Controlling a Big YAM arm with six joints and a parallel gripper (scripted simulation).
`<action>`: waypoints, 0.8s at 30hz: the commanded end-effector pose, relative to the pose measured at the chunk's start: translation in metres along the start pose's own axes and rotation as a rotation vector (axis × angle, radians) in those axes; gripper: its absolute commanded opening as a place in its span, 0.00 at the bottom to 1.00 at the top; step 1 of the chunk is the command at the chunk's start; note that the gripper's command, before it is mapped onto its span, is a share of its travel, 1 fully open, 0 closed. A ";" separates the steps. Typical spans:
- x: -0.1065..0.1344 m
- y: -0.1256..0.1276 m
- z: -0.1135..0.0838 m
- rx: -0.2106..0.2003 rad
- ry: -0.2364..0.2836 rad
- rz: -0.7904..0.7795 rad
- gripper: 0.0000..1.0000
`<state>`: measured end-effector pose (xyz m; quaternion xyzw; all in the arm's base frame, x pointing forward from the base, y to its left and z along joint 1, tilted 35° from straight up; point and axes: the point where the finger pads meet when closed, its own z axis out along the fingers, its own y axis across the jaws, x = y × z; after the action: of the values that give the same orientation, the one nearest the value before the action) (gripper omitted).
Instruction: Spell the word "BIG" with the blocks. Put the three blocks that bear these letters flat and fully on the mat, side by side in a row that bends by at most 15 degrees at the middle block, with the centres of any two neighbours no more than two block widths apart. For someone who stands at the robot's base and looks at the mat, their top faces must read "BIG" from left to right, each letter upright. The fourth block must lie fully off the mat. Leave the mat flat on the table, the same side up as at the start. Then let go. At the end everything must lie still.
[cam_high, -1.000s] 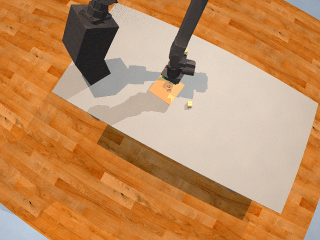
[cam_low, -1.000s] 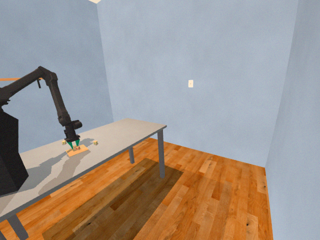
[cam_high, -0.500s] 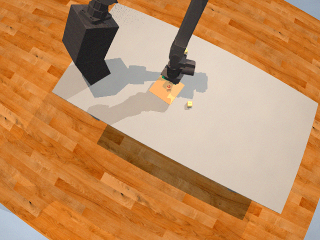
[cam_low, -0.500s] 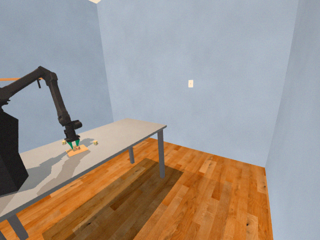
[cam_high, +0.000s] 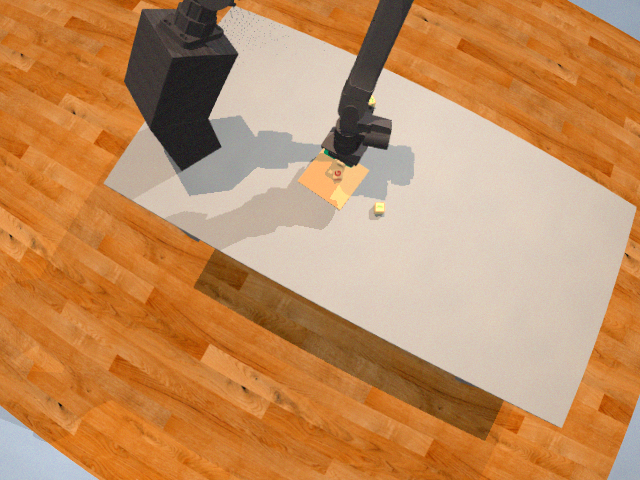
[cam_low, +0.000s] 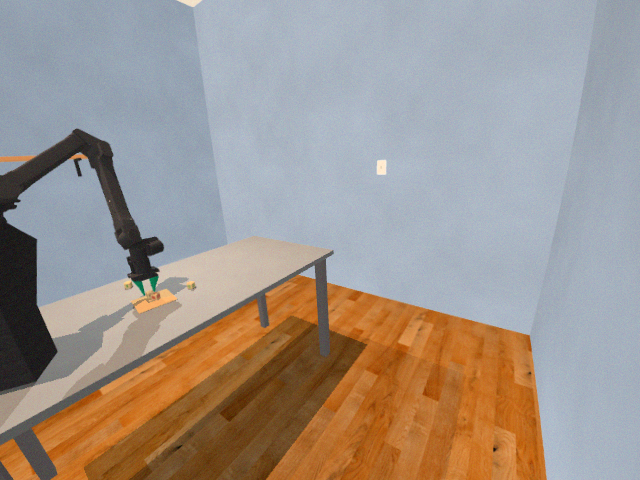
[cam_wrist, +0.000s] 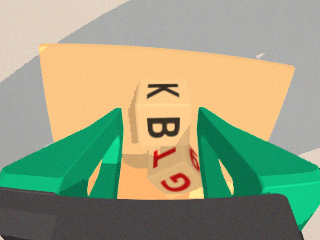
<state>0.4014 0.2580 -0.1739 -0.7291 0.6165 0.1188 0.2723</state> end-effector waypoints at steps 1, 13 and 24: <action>0.002 -0.006 -0.018 0.017 -0.002 0.002 0.39; 0.002 -0.007 -0.032 0.018 -0.002 0.002 0.39; -0.001 -0.009 -0.040 0.024 -0.006 -0.004 0.39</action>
<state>0.3966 0.2431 -0.1520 -0.7289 0.6170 0.1185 0.2719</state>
